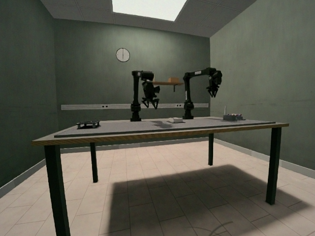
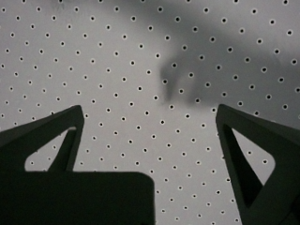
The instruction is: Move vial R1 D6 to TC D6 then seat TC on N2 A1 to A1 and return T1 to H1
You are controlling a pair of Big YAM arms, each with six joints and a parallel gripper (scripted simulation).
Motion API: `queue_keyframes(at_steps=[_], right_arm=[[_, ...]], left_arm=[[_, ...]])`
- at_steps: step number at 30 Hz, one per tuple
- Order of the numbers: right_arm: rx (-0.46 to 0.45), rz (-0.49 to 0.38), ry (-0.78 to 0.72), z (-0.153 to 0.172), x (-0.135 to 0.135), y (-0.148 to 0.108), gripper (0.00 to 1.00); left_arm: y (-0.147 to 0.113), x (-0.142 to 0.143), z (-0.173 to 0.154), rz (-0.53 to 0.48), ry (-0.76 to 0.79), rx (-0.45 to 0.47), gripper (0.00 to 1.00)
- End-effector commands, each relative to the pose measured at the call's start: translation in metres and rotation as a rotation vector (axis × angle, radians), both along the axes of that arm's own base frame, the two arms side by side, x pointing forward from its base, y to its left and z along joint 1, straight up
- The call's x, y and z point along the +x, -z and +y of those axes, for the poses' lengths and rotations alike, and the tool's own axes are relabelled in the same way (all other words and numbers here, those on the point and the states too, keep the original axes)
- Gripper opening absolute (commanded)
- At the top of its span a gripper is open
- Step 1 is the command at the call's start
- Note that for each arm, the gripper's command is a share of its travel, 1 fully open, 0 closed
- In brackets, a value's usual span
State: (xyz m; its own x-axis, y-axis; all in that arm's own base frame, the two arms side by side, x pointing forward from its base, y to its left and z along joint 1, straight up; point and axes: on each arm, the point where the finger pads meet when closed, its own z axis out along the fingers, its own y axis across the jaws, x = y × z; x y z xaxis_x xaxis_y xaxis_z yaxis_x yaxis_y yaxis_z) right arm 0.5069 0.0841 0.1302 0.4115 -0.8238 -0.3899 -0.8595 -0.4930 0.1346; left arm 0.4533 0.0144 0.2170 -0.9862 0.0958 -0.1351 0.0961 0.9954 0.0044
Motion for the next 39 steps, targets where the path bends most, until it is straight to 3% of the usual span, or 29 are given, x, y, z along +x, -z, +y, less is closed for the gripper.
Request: queue_keyframes(at_steps=[1,4,5,6,7,8,17,18,19,20,21,29,39], right_arm=[[0.003,-0.034,0.000,0.001,0.009,-0.012,1.00],[0.003,-0.034,0.000,0.001,0.009,-0.012,1.00],[0.003,-0.034,0.000,0.001,0.009,-0.012,1.00],[0.003,-0.034,0.000,0.001,0.009,-0.012,1.00],[0.003,-0.034,0.000,0.001,0.009,-0.012,1.00],[0.003,-0.034,0.000,0.001,0.009,-0.012,1.00],[0.003,-0.034,0.000,0.001,0.009,-0.012,1.00],[0.003,-0.034,0.000,0.001,0.009,-0.012,1.00],[0.003,-0.034,0.000,0.001,0.009,-0.012,1.00],[0.003,-0.034,0.000,0.001,0.009,-0.012,1.00],[0.003,-0.034,0.000,0.001,0.009,-0.012,1.00],[0.003,-0.034,0.000,0.001,0.009,-0.012,1.00],[0.003,-0.034,0.000,0.001,0.009,-0.012,1.00]], left_arm=[[-0.012,-0.013,0.010,-0.016,0.011,0.001,0.24],[-0.012,-0.023,0.018,0.008,-0.005,0.008,0.24],[-0.038,-0.010,0.022,-0.031,-0.023,0.013,0.24],[-0.023,-0.009,0.024,0.026,-0.057,0.009,0.24],[-0.031,-0.015,0.026,0.009,-0.059,0.011,0.24],[-0.012,-0.037,0.026,0.055,-0.039,0.007,0.24],[-0.017,-0.058,0.041,0.067,-0.051,0.009,0.24],[-0.029,-0.045,0.046,0.061,-0.078,0.012,0.24],[-0.024,-0.048,0.048,0.096,-0.102,0.009,0.24],[-0.011,-0.067,0.047,0.133,-0.103,0.004,0.24],[-0.014,-0.075,0.048,0.125,-0.088,0.005,0.24],[-0.014,-0.104,0.062,0.127,-0.081,0.006,0.24],[-0.021,-0.094,0.062,0.100,-0.082,0.009,0.24]])
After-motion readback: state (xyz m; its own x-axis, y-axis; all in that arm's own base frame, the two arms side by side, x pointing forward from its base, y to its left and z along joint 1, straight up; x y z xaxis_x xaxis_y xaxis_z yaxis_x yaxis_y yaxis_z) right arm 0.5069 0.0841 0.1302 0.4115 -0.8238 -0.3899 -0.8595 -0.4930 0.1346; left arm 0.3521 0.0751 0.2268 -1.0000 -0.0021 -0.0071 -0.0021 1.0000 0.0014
